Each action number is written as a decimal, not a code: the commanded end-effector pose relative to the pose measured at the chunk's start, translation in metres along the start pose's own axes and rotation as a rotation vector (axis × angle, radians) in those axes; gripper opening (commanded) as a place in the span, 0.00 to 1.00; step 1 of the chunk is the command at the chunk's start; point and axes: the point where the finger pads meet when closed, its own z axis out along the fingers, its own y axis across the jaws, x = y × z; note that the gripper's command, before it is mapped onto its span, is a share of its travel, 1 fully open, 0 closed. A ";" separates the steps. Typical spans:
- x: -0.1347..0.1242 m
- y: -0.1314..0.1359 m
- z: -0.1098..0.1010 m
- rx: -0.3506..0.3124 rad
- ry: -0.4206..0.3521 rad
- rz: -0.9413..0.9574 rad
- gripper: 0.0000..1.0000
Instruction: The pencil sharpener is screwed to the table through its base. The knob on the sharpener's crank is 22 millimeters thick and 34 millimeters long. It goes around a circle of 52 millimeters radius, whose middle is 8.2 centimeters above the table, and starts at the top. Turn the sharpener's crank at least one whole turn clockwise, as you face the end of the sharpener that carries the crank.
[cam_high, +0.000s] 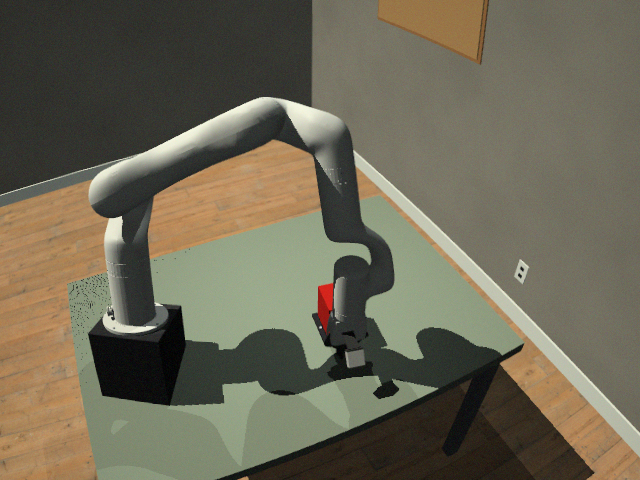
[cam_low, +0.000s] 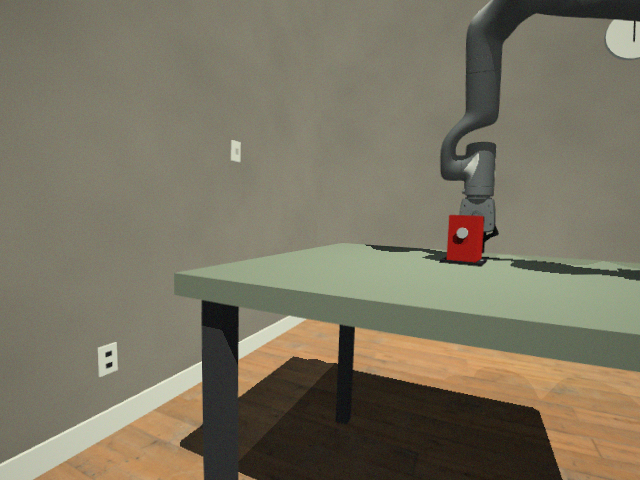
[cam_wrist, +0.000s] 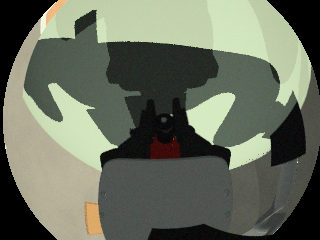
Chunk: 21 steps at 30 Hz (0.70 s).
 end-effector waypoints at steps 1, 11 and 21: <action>0.000 0.004 -0.002 0.002 0.001 0.000 0.00; 0.000 0.021 -0.011 0.002 0.001 0.000 0.00; 0.000 0.036 -0.031 0.002 0.001 0.000 0.00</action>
